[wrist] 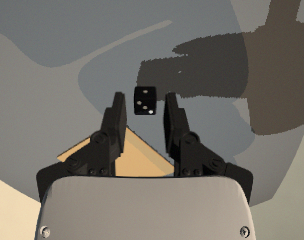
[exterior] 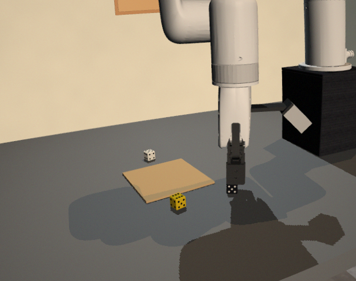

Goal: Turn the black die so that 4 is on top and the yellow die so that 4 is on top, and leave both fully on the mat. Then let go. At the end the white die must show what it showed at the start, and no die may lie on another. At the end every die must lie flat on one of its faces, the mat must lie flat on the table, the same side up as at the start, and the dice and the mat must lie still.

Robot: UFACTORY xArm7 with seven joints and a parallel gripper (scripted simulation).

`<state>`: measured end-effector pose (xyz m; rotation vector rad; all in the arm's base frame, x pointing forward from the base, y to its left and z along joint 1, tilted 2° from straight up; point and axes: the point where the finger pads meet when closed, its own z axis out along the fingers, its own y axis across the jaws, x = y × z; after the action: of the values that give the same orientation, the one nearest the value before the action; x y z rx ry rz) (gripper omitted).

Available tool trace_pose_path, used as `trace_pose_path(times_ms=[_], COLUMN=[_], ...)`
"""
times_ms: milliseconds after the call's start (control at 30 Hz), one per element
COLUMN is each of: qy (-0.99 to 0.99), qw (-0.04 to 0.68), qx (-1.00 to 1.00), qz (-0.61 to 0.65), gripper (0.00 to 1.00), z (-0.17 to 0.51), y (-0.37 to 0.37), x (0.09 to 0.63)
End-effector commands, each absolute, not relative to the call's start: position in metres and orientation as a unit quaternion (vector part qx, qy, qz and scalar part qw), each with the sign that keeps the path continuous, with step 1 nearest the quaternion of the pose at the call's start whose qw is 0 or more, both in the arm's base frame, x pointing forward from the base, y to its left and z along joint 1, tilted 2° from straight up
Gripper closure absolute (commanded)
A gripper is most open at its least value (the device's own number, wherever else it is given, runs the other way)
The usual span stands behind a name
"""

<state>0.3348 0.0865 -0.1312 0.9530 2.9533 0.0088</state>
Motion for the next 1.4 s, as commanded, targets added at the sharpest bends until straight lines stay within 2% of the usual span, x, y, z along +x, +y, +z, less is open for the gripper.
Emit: trace_pose_path(times_ms=[0,1367], qy=[0.952,0.952], qw=[0.020,0.020], qx=[0.307,0.307], qz=[0.003,0.003], gripper=[0.64,0.64], z=[-0.131,-0.153], y=[0.087,0.087], x=[0.336,0.337])
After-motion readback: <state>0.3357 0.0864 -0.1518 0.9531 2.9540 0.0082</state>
